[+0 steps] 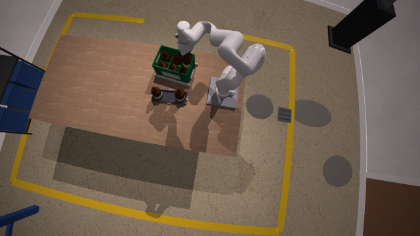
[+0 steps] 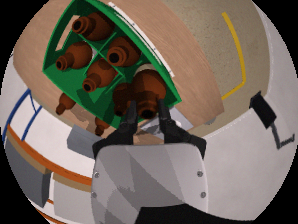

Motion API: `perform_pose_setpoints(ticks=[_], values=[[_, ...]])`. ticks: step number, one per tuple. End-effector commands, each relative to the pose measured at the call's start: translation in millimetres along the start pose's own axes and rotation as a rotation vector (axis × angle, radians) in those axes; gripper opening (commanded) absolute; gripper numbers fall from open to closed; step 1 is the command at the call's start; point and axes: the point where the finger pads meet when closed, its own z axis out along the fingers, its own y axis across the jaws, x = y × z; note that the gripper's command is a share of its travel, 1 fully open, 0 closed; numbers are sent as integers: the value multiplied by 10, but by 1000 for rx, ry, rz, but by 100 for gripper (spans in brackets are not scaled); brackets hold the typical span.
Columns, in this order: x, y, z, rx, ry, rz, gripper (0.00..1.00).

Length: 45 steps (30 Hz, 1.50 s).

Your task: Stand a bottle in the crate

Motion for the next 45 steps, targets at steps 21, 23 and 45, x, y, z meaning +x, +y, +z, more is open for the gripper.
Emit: perform_pose_setpoints(ticks=[21, 23, 45], values=[[11, 1, 60, 1, 4, 0, 0], [11, 2, 69, 1, 4, 0, 0], [13, 2, 298, 1, 4, 0, 0]])
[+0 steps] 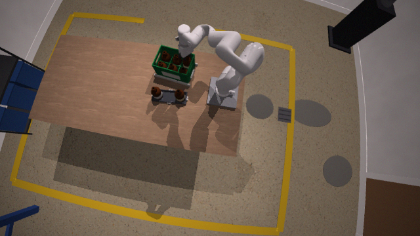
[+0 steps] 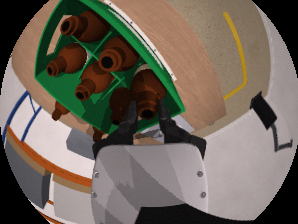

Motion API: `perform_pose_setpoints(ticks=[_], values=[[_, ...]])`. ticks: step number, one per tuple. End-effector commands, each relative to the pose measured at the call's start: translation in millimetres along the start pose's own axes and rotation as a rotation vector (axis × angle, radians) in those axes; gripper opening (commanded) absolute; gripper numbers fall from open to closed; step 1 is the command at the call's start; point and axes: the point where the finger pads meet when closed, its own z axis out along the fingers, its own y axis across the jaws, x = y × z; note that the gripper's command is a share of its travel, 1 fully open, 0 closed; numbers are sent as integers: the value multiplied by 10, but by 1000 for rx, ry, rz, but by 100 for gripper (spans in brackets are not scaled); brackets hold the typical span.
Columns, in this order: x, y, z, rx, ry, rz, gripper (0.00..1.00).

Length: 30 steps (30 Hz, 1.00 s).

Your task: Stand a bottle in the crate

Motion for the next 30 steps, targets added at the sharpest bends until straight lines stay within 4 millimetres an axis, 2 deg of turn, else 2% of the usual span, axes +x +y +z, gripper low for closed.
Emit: perform_pose_setpoints(ticks=[1, 30], values=[[10, -3, 32, 1, 3, 0, 0], [11, -3, 111, 1, 3, 0, 0]])
